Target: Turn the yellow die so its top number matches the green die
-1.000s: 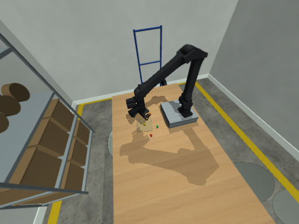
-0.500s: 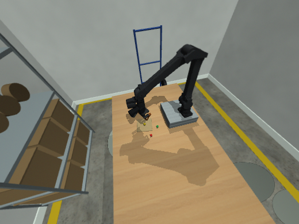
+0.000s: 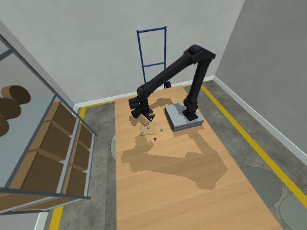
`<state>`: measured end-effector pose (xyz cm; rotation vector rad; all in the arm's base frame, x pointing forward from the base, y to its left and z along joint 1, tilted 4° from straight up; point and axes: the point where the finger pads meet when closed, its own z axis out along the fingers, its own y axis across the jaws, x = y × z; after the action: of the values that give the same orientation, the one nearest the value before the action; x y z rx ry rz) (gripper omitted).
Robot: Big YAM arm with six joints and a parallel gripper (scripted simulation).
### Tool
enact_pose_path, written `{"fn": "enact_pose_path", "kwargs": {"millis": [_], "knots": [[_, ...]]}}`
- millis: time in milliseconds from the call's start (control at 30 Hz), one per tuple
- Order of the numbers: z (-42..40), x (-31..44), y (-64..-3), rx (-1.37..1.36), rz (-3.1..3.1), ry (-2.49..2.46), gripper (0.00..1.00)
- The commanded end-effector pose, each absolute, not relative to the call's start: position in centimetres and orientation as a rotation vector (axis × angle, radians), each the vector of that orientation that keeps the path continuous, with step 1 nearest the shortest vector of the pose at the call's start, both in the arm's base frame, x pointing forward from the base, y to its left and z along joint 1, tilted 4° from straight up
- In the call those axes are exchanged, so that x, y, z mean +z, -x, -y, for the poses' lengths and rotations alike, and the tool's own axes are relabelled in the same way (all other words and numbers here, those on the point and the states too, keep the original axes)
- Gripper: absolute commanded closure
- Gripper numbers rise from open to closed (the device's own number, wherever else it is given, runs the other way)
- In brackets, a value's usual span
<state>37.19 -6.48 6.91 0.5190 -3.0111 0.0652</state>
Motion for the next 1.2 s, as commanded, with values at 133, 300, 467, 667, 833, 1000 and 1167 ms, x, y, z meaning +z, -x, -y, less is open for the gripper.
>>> {"fn": "enact_pose_path", "kwargs": {"millis": [133, 300, 467, 667, 833, 1000, 1167], "knots": [[6.3, 13.4, -40.7, 0.116, 3.115, -0.521, 0.0], [6.5, 13.4, -40.7, 0.109, 3.104, -0.513, 0.0], [6.5, 13.6, -40.8, 0.111, 3.107, -0.511, 0.0], [6.5, 13.6, -40.9, 0.112, 3.11, -0.511, 0.0], [6.5, 13.6, -40.9, 0.112, 3.11, -0.511, 0.0], [6.5, 13.6, -40.9, 0.112, 3.11, -0.511, 0.0], [6.5, 13.6, -40.9, 0.112, 3.11, -0.511, 0.0]]}}
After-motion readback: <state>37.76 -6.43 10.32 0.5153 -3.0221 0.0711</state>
